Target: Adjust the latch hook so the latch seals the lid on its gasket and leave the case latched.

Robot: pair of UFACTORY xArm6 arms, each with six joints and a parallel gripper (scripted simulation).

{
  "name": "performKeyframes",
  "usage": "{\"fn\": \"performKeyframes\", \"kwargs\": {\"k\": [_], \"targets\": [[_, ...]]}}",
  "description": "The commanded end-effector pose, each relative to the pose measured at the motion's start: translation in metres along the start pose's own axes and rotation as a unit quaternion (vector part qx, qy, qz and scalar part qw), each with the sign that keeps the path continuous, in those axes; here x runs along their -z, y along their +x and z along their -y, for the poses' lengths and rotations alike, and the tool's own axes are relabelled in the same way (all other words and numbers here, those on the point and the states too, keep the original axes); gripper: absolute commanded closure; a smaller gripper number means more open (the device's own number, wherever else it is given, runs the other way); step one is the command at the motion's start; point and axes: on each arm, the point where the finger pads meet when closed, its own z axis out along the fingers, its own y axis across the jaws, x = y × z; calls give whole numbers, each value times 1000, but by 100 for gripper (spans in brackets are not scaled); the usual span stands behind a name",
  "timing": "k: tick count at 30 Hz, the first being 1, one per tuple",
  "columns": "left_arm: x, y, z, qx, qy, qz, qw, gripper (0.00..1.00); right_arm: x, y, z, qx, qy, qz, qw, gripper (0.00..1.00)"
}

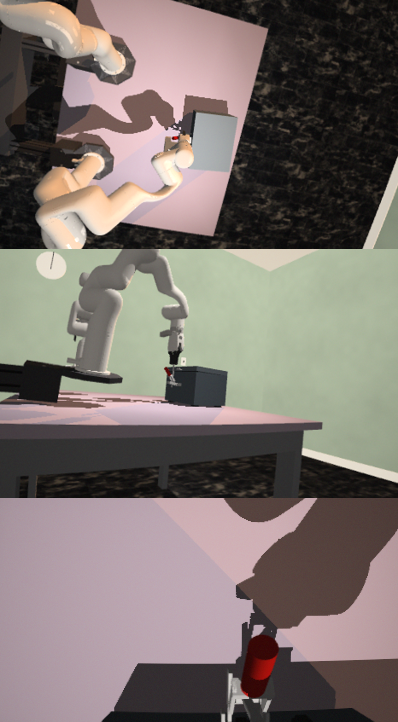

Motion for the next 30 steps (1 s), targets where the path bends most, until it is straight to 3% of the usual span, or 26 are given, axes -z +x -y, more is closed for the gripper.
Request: {"fn": "performKeyframes", "kwargs": {"k": [1, 17, 21, 23, 30], "targets": [[2, 1, 0, 0, 0, -2, 1000, 0, 2, -1, 0, -3, -1, 2, 1000, 76], [2, 1, 0, 0, 0, -2, 1000, 0, 2, -2, 0, -5, -1, -2, 1000, 76], [2, 1, 0, 0, 0, -2, 1000, 0, 2, -10, 0, -5, -1, -32, 999, 76], [2, 1, 0, 0, 0, -2, 1000, 0, 2, -10, 0, -5, -1, -32, 999, 76], [2, 1, 0, 0, 0, -2, 1000, 0, -1, -29, 0, -5, -1, -109, 994, 76]]}}
